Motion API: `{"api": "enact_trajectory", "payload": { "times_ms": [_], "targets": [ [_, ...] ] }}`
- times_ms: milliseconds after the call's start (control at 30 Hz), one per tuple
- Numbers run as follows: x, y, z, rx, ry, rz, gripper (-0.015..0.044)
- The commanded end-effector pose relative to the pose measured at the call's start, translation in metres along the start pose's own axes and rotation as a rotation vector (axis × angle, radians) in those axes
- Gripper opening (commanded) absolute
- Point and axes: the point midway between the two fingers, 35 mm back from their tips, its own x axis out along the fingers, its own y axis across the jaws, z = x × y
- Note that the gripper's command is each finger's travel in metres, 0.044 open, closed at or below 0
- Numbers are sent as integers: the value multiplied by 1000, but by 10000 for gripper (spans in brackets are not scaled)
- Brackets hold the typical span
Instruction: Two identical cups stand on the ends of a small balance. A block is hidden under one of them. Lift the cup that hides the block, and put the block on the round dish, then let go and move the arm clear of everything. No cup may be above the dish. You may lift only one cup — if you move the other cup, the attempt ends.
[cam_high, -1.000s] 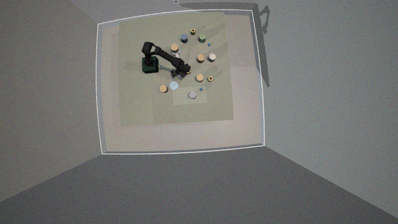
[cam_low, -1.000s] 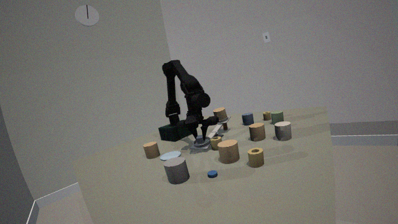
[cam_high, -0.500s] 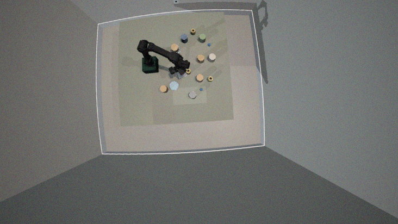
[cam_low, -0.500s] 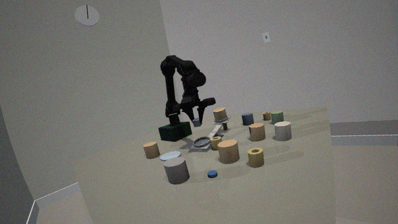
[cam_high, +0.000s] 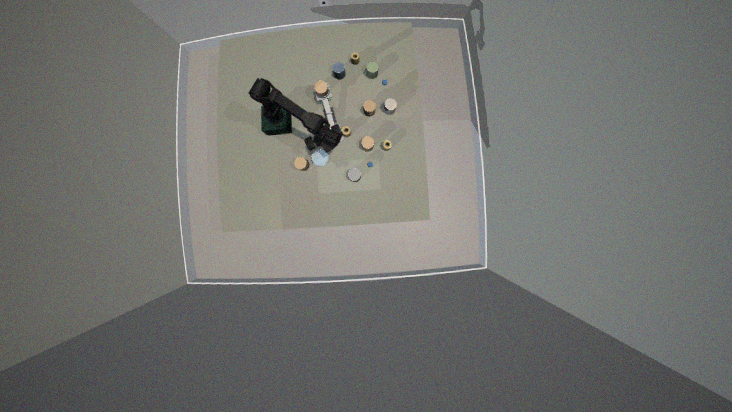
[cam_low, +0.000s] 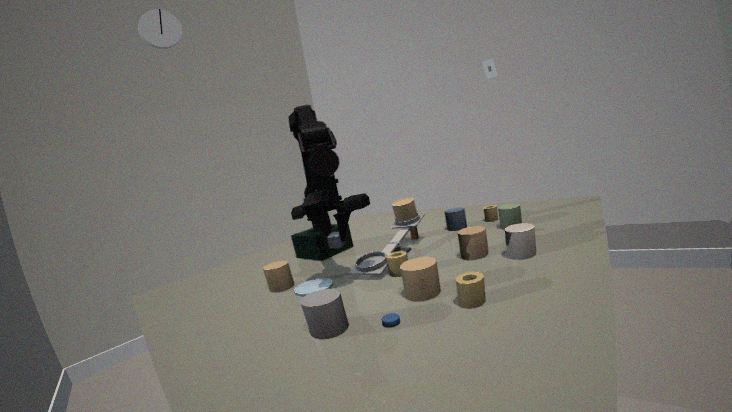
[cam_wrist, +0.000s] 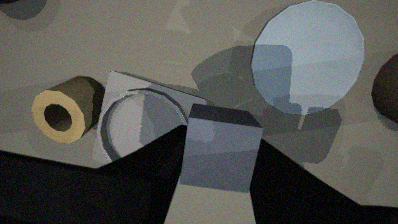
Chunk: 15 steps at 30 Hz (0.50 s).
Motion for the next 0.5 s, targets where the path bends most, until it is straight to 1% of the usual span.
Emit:
{"api": "enact_trajectory", "payload": {
  "times_ms": [0, 267, 467],
  "targets": [
    [11, -27, 14, -4, 0, -3, 0],
    [29, -75, 32, -4, -2, -7, 0],
    [31, -79, 33, -4, -2, -8, 0]
  ]
}}
